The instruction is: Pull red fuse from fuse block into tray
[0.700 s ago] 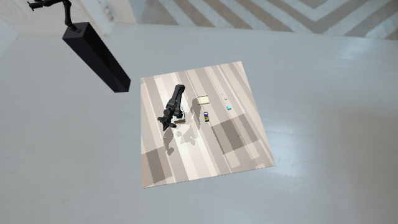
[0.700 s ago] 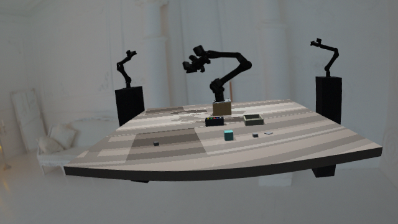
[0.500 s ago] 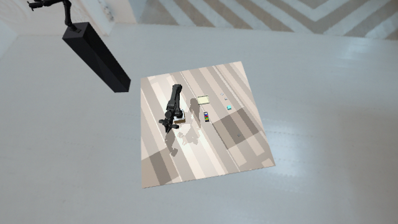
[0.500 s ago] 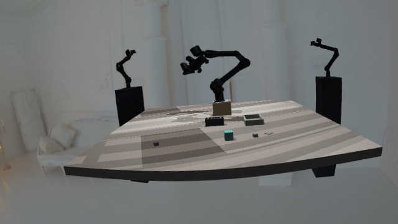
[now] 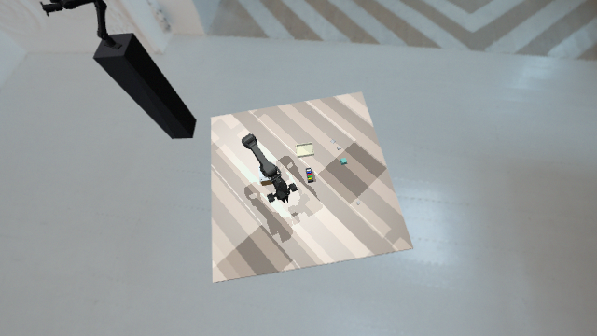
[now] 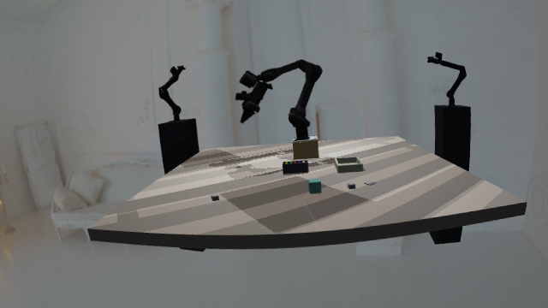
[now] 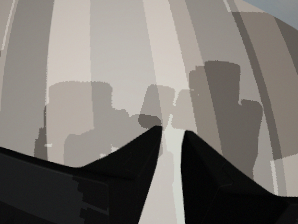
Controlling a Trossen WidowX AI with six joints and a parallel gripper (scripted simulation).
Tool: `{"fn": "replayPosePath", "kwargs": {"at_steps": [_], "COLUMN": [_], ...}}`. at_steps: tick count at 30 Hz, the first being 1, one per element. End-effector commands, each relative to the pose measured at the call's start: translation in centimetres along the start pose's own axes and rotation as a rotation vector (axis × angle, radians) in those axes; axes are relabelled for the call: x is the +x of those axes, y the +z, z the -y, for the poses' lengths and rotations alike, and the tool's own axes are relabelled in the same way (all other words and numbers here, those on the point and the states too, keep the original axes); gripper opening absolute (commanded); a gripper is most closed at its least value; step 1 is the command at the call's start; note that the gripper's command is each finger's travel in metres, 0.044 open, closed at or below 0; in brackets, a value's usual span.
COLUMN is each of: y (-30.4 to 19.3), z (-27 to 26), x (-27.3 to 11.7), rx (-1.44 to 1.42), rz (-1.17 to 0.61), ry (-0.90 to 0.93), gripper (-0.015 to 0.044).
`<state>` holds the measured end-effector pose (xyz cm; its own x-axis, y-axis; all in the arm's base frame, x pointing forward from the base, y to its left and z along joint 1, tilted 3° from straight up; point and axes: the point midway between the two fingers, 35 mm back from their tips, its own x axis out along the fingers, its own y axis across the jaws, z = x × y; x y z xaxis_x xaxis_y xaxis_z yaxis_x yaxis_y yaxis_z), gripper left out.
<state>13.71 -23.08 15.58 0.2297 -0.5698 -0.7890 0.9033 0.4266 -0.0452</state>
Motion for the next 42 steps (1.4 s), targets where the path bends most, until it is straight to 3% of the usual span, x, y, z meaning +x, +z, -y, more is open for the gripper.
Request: {"fn": "replayPosePath", "kwargs": {"at_steps": [1,9,18,42], "y": [-1.4,-7.7,-18.4,-20.1], "z": [-5.1,-15.6,-23.9,-24.5], "x": [1.3,2.2,0.6,1.7], "rx": [-0.19,-0.615,-1.193,-1.234], "rz": [-0.104,-0.315,-0.491,-0.501], "ry": [0.105,0.272,0.407,0.421], "gripper": [0.006,0.006,0.006,0.006]}}
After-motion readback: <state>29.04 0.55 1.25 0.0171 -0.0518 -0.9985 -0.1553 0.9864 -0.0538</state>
